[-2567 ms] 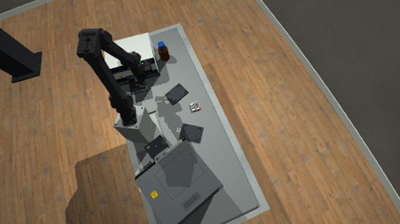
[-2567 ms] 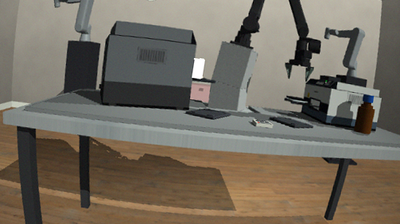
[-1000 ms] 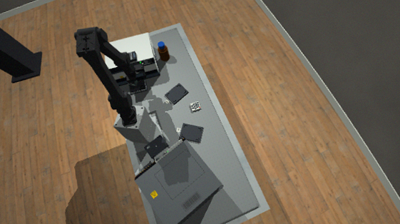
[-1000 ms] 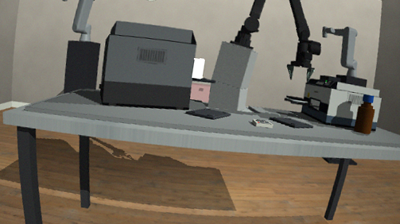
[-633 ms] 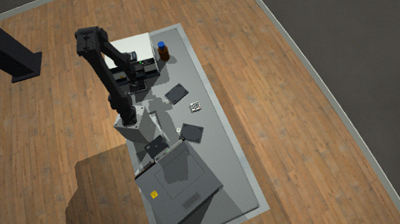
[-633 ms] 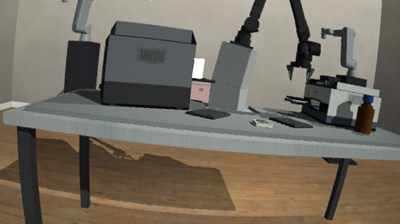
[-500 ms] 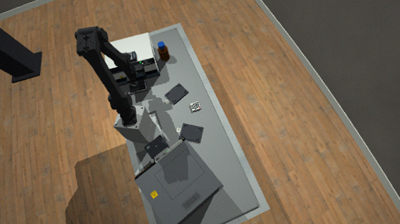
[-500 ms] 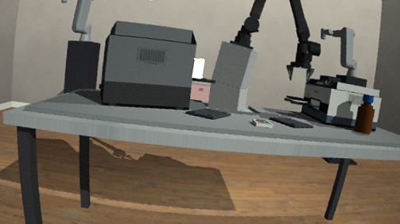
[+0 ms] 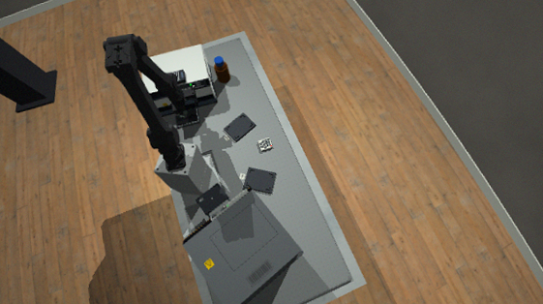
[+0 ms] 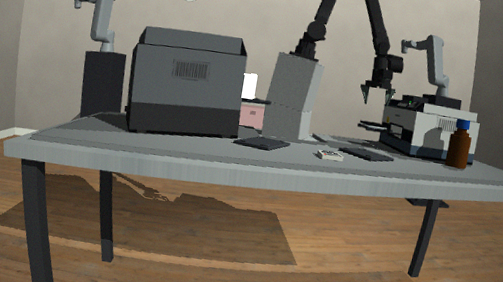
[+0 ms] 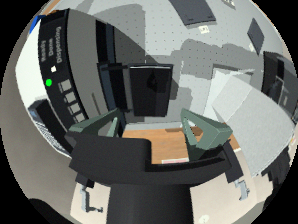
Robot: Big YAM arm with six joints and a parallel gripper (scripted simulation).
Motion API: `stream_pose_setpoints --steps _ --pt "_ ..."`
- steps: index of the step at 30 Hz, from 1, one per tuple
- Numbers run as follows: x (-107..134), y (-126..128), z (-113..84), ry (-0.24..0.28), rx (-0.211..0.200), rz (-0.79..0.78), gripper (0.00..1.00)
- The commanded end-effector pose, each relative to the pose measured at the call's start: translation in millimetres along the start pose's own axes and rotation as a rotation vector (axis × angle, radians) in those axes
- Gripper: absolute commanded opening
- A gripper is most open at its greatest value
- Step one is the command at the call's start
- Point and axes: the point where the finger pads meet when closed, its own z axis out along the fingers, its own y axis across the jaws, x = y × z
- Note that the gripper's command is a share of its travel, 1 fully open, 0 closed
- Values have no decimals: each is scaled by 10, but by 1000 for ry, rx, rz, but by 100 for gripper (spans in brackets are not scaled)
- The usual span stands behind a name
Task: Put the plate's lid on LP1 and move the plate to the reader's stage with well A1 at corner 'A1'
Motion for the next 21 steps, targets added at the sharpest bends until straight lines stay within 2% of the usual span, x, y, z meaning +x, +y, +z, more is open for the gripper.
stream_pose_setpoints --steps 1,8,15,21 --pt "21 116 4 -1 -20 1 100" --pt "50 -36 94 3 6 2 100" --pt "45 121 111 1 -25 3 100" --pt "30 122 123 0 -19 7 100"
